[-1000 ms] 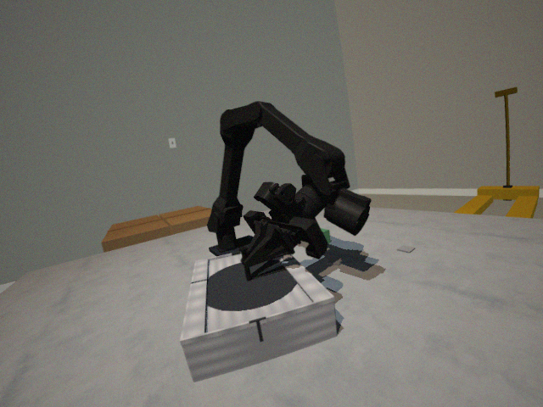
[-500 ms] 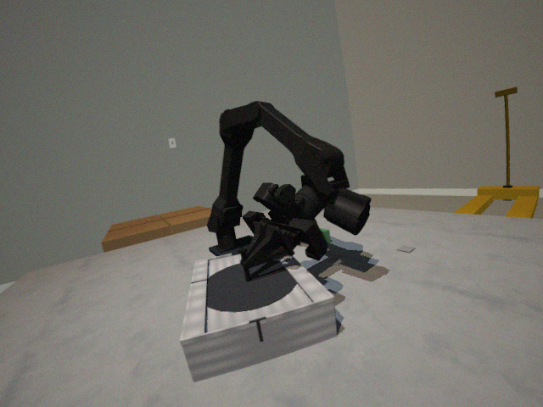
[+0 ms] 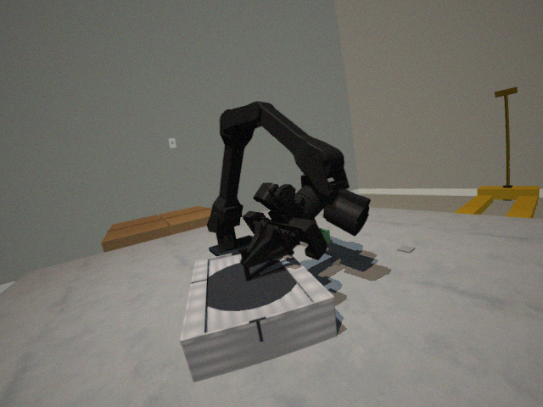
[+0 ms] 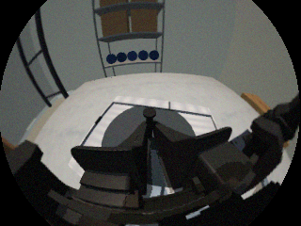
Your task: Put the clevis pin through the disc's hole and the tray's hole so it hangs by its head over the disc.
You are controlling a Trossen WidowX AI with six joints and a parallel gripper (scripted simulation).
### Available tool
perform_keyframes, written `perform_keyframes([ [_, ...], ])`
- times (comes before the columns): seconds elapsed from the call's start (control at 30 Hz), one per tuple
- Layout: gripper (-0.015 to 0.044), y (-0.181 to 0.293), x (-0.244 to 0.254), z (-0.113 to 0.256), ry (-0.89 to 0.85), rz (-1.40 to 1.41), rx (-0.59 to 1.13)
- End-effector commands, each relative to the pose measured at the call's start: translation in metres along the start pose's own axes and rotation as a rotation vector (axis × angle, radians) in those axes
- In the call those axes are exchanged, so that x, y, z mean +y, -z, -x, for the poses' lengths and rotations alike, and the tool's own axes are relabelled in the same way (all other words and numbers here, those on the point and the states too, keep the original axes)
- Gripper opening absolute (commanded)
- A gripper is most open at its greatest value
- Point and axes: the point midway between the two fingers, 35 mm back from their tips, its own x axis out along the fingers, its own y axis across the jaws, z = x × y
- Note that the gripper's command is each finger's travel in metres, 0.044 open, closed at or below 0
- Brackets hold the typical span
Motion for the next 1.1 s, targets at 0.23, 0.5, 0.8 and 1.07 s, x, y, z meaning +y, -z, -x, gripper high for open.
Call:
perform_keyframes([
  [0.23, 0.0, 0.0012, -0.0043, 0.0005, 0.004, 0.004, 0.0],
  [0.5, 0.0, 0.0015, -0.006, 0.0009, 0.004, 0.004, 0.0],
  [0.8, 0.0, 0.0017, -0.0078, 0.0014, 0.004, 0.004, 0.0],
  [1.07, 0.0, 0.0019, -0.0094, 0.0018, 0.004, 0.004, 0.0],
])
